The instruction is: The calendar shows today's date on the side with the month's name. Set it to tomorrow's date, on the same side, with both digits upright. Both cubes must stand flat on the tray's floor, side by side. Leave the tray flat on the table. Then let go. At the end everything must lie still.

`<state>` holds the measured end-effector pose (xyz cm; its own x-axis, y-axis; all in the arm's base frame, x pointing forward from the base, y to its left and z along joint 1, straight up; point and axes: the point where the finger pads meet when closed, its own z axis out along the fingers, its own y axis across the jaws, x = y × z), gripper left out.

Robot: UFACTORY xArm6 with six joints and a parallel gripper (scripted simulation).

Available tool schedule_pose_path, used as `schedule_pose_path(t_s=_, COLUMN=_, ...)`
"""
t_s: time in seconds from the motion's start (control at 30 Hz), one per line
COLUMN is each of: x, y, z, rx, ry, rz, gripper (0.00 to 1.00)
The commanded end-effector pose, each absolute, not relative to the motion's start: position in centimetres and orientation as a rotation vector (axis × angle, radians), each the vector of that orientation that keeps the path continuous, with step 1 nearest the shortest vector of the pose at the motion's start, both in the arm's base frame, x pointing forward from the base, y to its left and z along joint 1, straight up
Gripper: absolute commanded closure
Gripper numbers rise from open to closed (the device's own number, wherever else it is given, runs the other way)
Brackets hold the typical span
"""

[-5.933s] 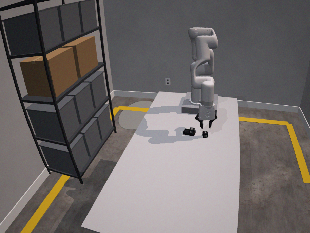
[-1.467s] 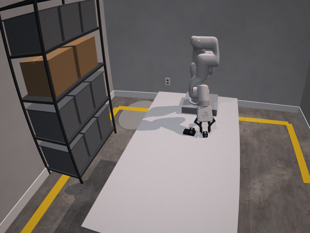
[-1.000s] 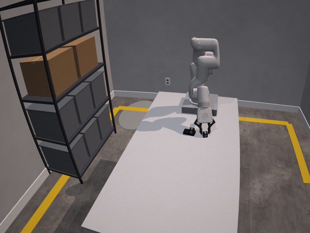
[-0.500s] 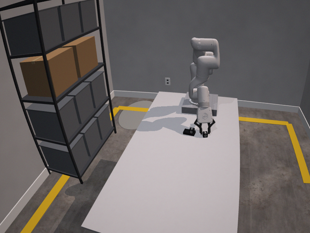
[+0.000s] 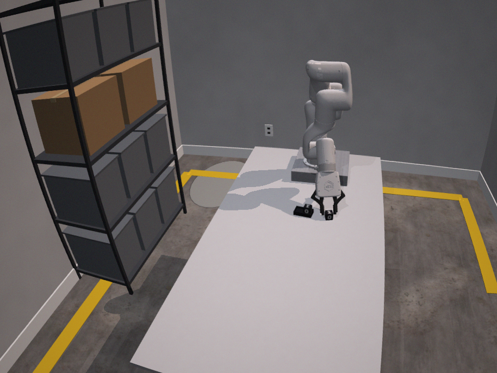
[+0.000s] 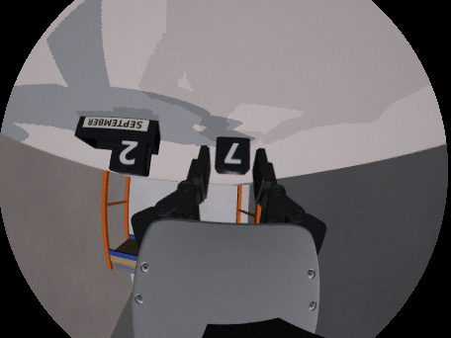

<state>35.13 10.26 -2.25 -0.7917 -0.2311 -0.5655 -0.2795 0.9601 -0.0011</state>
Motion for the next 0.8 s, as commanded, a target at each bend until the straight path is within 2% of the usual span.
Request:
schedule_pose_path(t_s=0.0, x=35.20, y=10.28, z=-2.18, rx=-0.359, ry=2.516, rz=0.110, gripper=0.53)
schedule_pose_path(t_s=0.2, x=35.20, y=10.28, z=-2.18, rx=-0.359, ry=2.516, rz=0.110, gripper=0.53)
schedule_pose_path(t_s=0.23, x=35.20, y=10.28, z=-2.18, rx=-0.359, ry=2.516, rz=0.110, gripper=0.73)
schedule_pose_path(t_s=0.77, x=35.20, y=10.28, z=-2.18, rx=-0.359, ry=2.516, rz=0.110, gripper=0.73)
